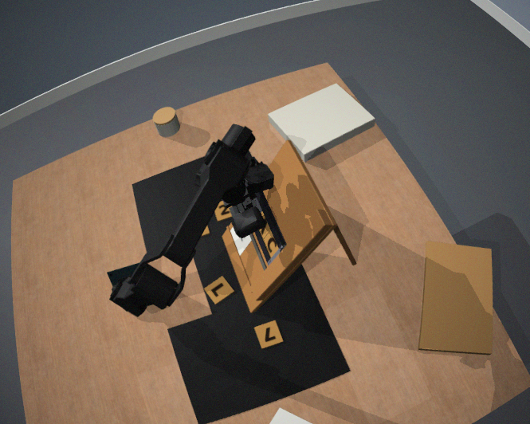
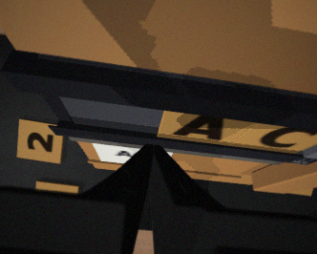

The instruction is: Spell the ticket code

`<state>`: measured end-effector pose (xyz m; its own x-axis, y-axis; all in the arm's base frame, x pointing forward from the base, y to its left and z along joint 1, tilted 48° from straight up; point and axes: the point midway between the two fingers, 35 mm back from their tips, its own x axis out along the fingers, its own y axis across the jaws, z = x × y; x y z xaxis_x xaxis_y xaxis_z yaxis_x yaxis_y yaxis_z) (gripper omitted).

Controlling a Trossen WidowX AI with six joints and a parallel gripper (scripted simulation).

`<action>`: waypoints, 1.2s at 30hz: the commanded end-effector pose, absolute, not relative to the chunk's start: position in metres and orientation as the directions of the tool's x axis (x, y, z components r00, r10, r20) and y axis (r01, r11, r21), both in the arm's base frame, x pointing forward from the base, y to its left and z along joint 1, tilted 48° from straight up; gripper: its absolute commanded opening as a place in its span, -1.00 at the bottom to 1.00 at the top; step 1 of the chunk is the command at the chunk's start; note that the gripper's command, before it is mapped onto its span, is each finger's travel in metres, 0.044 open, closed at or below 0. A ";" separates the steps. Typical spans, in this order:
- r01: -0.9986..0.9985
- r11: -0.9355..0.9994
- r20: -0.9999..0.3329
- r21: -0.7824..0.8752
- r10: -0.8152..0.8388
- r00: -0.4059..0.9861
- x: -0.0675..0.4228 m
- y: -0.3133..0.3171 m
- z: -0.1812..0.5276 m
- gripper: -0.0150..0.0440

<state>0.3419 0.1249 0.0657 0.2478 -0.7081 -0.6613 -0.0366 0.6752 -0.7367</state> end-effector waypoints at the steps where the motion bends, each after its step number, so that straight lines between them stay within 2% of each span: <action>1: -0.035 0.679 -0.665 -0.733 -0.705 0.246 0.337 0.127 0.069 -0.49; 8: -0.035 0.679 -0.665 -0.733 -0.705 0.246 0.334 0.129 0.070 -0.49; 10: -0.040 0.673 -0.654 -0.739 -0.701 0.284 0.332 0.132 0.076 -0.31; 14: -0.050 0.661 -0.599 -0.749 -0.643 0.477 0.304 0.151 0.112 0.04; 21: -0.048 0.668 -0.462 -0.743 -0.459 0.759 0.247 0.165 0.163 0.67; 25: -0.046 0.675 -0.428 -0.736 -0.412 0.805 0.234 0.165 0.171 1.00; 36: -0.046 0.675 -0.428 -0.736 -0.412 0.805 0.234 0.165 0.171 1.00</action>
<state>0.2352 0.1651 0.1696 0.7984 -0.4165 -0.4348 -0.0485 0.6753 -0.7359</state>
